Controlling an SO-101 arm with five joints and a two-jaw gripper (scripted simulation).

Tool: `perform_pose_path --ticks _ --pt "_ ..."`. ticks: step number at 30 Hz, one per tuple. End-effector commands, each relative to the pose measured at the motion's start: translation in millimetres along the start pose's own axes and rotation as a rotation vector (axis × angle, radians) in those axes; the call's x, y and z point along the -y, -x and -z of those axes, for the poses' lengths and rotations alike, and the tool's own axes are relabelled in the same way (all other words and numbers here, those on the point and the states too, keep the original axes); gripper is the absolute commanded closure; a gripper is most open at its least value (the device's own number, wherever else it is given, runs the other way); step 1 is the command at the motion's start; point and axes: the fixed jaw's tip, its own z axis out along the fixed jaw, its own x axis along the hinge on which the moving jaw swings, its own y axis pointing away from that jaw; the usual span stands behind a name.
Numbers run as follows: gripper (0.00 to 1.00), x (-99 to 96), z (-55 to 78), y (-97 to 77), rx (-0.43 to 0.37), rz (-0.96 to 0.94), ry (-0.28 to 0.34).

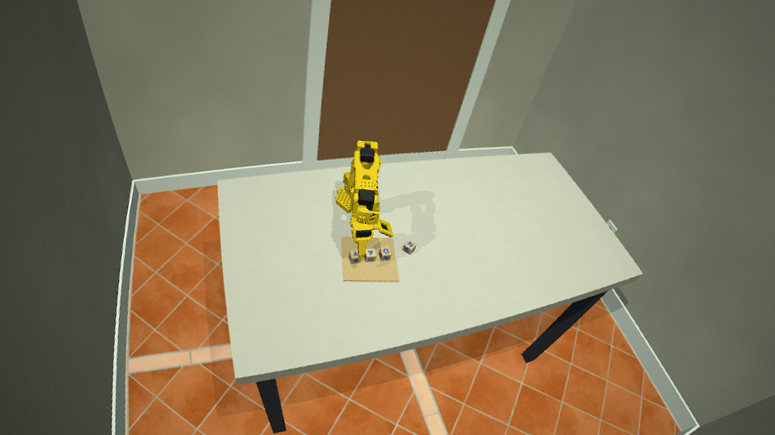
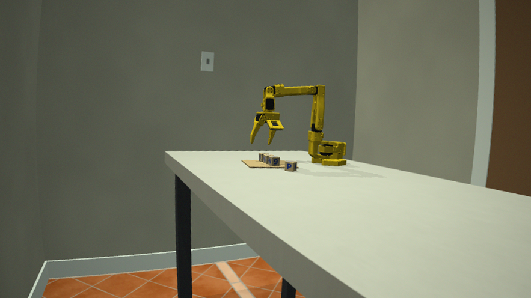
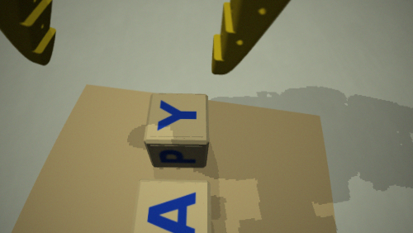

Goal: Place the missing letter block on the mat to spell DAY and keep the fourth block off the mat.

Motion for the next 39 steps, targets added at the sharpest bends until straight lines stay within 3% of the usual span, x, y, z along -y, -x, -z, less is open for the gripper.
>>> perform_pose_path --ticks 1,39 --pt "0.67 9.4 30.4 -0.7 -0.023 0.001 -0.126" --pt "0.67 6.7 36.8 2.1 -0.02 -0.057 -0.141"
